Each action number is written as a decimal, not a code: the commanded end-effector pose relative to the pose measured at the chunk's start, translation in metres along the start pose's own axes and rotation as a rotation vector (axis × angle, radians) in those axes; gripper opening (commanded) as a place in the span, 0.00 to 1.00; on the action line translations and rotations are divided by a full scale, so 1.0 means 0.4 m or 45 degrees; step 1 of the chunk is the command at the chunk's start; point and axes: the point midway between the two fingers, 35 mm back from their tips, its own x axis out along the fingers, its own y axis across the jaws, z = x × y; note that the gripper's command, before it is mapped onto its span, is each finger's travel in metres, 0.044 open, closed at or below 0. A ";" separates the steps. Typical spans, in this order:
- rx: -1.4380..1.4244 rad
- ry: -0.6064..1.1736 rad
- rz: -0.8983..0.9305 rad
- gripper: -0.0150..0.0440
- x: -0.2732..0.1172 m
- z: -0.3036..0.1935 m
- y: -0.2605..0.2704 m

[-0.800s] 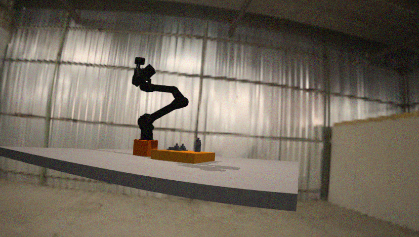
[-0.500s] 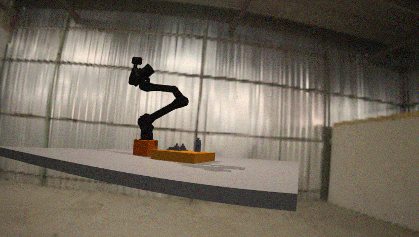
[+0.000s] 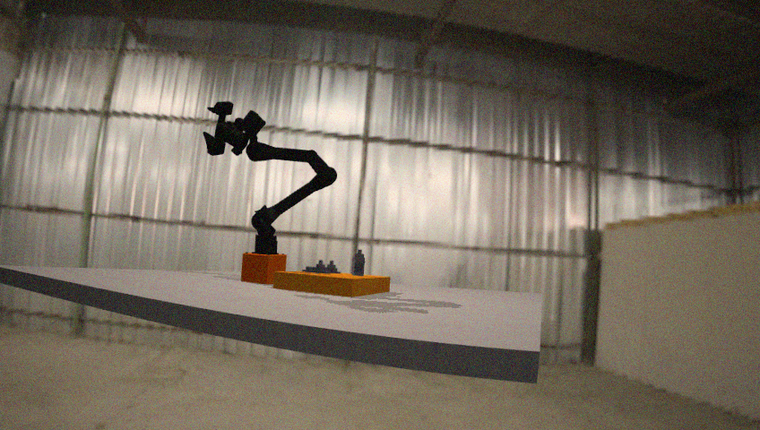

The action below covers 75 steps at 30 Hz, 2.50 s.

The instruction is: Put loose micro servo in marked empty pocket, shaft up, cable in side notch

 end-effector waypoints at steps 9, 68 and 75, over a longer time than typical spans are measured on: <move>0.061 0.525 -0.022 1.00 -0.046 -0.261 0.033; -0.520 2.898 0.493 1.00 -1.310 -0.460 0.171; -0.724 3.094 0.648 1.00 -1.434 -0.332 0.120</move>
